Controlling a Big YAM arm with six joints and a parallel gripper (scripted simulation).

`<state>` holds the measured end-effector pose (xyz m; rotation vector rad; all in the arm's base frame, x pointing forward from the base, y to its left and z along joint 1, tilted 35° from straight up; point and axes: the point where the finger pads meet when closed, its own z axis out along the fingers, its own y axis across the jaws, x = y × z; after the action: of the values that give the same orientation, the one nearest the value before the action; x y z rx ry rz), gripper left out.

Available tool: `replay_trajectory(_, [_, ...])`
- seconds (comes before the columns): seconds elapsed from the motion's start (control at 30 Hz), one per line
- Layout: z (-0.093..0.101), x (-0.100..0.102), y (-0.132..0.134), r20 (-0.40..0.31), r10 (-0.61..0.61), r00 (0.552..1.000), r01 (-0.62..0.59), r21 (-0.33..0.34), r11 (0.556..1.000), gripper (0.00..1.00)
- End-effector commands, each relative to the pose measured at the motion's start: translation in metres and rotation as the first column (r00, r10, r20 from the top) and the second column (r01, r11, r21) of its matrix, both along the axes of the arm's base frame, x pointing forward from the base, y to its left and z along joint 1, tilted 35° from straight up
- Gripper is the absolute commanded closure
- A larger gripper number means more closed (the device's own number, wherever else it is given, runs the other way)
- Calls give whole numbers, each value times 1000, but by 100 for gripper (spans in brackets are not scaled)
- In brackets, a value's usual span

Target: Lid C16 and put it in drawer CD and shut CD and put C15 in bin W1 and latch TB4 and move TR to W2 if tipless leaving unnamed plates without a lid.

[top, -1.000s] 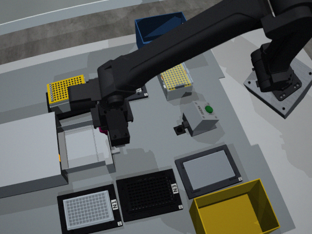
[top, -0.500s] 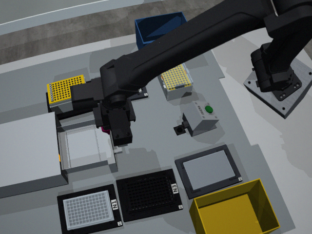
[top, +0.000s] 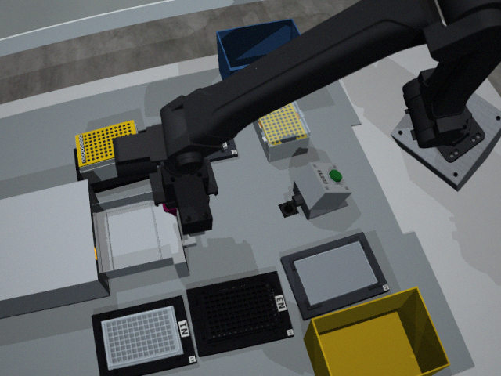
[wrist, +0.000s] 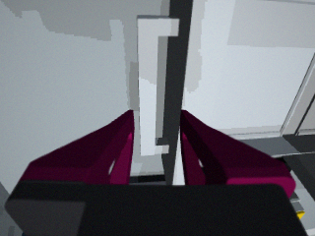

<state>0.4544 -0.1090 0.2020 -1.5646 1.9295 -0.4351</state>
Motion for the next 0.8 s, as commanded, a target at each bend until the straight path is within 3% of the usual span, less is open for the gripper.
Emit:
replay_trajectory(0.0, [-55,-13,20,-120,40,992,-34,49,998,70])
replay_trajectory(0.77, [-58,-19,22,-120,42,992,-36,49,998,70])
